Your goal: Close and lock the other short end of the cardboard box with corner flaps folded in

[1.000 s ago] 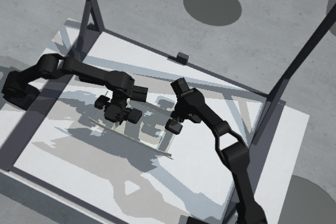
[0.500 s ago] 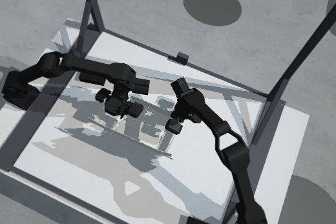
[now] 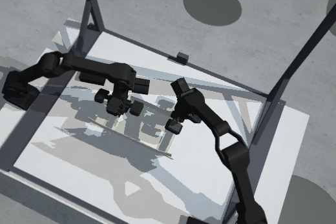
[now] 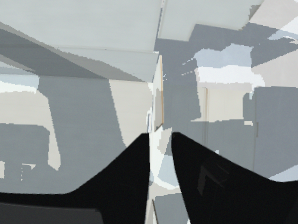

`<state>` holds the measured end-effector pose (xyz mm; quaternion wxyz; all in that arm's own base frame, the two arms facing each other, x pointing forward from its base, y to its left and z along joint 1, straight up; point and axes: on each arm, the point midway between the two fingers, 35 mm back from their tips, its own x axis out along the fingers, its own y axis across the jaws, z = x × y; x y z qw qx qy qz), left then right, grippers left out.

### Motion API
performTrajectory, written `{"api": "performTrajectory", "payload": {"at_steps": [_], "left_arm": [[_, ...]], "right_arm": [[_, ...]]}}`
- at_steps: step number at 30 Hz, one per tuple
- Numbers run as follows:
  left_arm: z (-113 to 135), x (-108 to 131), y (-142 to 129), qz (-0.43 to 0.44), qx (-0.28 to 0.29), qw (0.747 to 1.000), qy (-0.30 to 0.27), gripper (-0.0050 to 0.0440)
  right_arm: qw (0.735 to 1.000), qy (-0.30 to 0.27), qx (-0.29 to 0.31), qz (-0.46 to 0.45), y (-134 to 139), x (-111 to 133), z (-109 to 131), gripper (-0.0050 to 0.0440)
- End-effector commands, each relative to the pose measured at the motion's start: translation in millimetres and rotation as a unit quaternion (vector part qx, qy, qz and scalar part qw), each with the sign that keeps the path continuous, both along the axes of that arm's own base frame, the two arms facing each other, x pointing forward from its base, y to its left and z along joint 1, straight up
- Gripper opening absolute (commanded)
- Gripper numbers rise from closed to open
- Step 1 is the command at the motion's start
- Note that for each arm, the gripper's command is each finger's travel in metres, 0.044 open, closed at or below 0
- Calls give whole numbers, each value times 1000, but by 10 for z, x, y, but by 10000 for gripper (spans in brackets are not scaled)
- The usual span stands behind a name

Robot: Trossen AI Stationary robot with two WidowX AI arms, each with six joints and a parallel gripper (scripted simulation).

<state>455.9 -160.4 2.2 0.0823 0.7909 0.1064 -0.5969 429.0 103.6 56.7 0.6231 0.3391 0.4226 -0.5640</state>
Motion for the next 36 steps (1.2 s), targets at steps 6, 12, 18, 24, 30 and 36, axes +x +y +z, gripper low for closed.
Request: {"api": "performTrajectory", "payload": {"at_steps": [6, 12, 18, 24, 30, 36], "left_arm": [[84, 34, -17, 0, -6, 1000, -10, 0], [84, 34, -17, 0, -6, 1000, -10, 0], [84, 34, -17, 0, -6, 1000, -10, 0], [84, 34, -17, 0, -6, 1000, -10, 0], [84, 34, -17, 0, -6, 1000, -10, 0], [84, 34, -17, 0, -6, 1000, -10, 0]], "right_arm": [[975, 67, 38, 209, 147, -188, 143, 0], [925, 118, 54, 356, 221, -328, 142, 0], [851, 159, 65, 496, 288, -477, 137, 0], [768, 187, 70, 609, 340, -613, 128, 0], [651, 210, 70, 726, 395, -779, 113, 0], [540, 222, 65, 809, 435, -923, 95, 0]]}}
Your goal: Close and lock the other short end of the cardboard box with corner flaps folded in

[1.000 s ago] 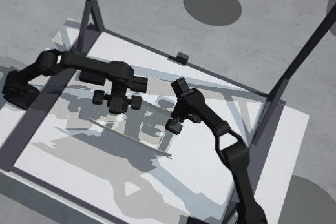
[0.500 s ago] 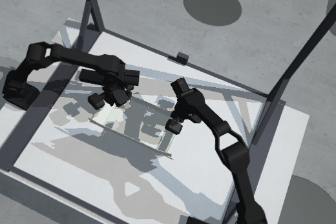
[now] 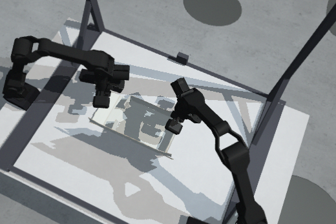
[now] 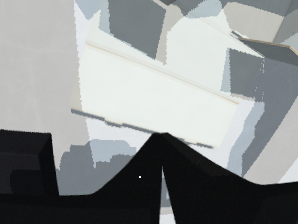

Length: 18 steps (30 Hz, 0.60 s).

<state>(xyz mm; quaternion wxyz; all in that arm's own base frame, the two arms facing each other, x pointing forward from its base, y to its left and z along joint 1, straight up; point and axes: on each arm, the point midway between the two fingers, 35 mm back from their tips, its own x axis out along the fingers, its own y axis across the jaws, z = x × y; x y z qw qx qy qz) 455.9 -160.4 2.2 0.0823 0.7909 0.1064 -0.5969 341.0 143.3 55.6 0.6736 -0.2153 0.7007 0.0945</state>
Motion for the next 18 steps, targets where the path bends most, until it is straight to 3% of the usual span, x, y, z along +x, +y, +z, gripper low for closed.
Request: {"api": "performTrajectory", "payload": {"at_steps": [1, 9, 16, 18], "left_arm": [[84, 34, -17, 0, -6, 1000, -10, 0], [84, 34, -17, 0, -6, 1000, -10, 0], [84, 34, -17, 0, -6, 1000, -10, 0], [84, 34, -17, 0, -6, 1000, -10, 0]], "right_arm": [[998, -8, 24, 63, 38, -43, 106, 0], [949, 22, 53, 310, 98, -321, 64, 0], [869, 35, 69, 488, 129, -524, 25, 0], [869, 35, 69, 488, 129, -524, 25, 0]]}}
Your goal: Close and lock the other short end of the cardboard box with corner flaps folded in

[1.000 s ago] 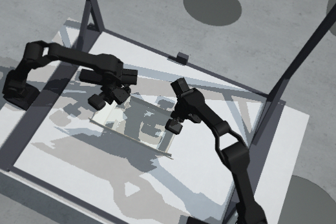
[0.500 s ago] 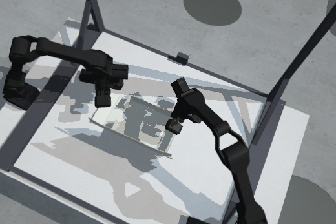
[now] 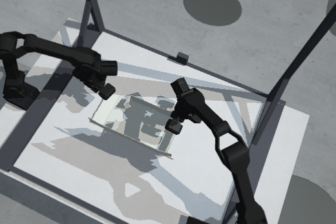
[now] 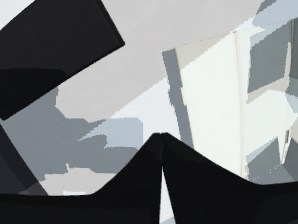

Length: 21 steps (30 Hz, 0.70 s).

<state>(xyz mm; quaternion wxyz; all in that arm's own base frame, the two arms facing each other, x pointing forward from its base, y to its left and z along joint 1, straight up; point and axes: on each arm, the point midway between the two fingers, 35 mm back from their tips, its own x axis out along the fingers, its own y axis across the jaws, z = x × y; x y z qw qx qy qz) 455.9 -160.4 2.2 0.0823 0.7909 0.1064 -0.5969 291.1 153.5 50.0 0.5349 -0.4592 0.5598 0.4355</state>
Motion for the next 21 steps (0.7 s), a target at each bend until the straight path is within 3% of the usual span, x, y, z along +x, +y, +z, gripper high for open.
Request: {"api": "performTrajectory", "payload": {"at_steps": [1, 4, 11, 18, 21], "left_arm": [[84, 34, -17, 0, -6, 1000, -10, 0], [84, 34, -17, 0, -6, 1000, -10, 0], [84, 34, -17, 0, -6, 1000, -10, 0], [84, 34, -17, 0, -6, 1000, -10, 0], [84, 34, -17, 0, -6, 1000, -10, 0]], "right_arm": [[997, -11, 24, 77, 31, -49, 76, 0], [993, -10, 30, 118, 37, -96, 66, 0], [992, -18, 28, 120, 41, -93, 30, 0], [988, -86, 18, 125, 67, -82, -227, 0], [985, -114, 4, 127, 18, -182, -403, 0]]}}
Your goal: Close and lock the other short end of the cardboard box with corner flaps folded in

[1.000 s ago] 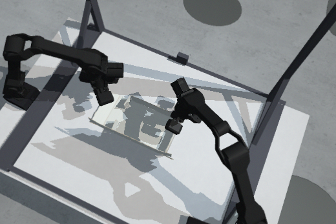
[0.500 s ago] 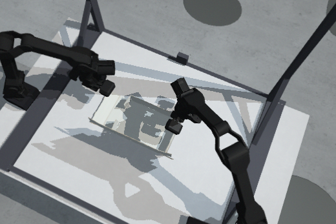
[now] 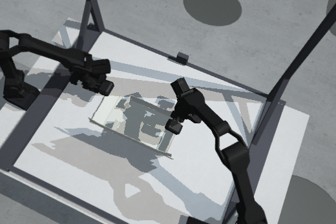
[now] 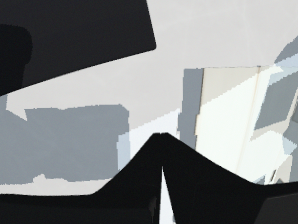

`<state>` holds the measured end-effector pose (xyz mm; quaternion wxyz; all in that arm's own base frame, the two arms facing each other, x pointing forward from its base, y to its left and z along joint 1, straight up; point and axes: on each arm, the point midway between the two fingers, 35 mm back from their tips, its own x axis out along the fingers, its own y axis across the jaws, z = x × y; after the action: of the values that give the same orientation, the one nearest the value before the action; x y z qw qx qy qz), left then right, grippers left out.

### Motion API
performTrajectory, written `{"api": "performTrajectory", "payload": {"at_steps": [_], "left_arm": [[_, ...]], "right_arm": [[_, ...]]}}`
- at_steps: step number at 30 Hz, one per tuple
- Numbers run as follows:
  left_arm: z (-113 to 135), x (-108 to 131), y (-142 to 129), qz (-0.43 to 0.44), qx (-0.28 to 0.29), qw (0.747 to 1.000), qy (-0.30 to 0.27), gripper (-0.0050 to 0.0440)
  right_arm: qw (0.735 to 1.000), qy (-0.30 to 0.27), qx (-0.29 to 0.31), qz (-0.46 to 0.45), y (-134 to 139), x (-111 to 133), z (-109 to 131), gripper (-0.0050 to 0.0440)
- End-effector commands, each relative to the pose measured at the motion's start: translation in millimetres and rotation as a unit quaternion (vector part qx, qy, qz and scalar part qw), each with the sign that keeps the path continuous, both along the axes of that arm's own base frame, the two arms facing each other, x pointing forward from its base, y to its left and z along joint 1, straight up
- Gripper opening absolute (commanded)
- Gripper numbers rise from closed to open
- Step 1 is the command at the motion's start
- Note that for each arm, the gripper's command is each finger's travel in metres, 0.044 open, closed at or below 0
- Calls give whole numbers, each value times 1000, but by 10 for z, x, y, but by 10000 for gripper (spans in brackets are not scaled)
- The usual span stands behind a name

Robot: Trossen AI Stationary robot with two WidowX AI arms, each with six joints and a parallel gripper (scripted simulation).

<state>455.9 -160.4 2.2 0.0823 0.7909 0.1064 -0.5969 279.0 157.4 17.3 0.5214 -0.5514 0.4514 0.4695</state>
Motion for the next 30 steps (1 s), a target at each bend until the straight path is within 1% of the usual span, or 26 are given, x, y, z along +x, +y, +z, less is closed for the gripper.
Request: {"api": "performTrajectory", "payload": {"at_steps": [1, 6, 11, 23, 30], "left_arm": [[84, 34, -17, 0, -6, 1000, -10, 0], [84, 34, -17, 0, -6, 1000, -10, 0], [84, 34, -17, 0, -6, 1000, -10, 0], [84, 34, -17, 0, -6, 1000, -10, 0], [84, 34, -17, 0, -6, 1000, -10, 0]], "right_arm": [[999, -47, -5, 1, -40, -94, -123, 0], [996, -94, -4, 0, -71, -154, -261, 0], [989, -146, 20, -4, 1, -61, -259, 0], [989, -149, 22, -4, 9, -50, -252, 0], [989, -149, 22, -4, 13, 4, -249, 0]]}}
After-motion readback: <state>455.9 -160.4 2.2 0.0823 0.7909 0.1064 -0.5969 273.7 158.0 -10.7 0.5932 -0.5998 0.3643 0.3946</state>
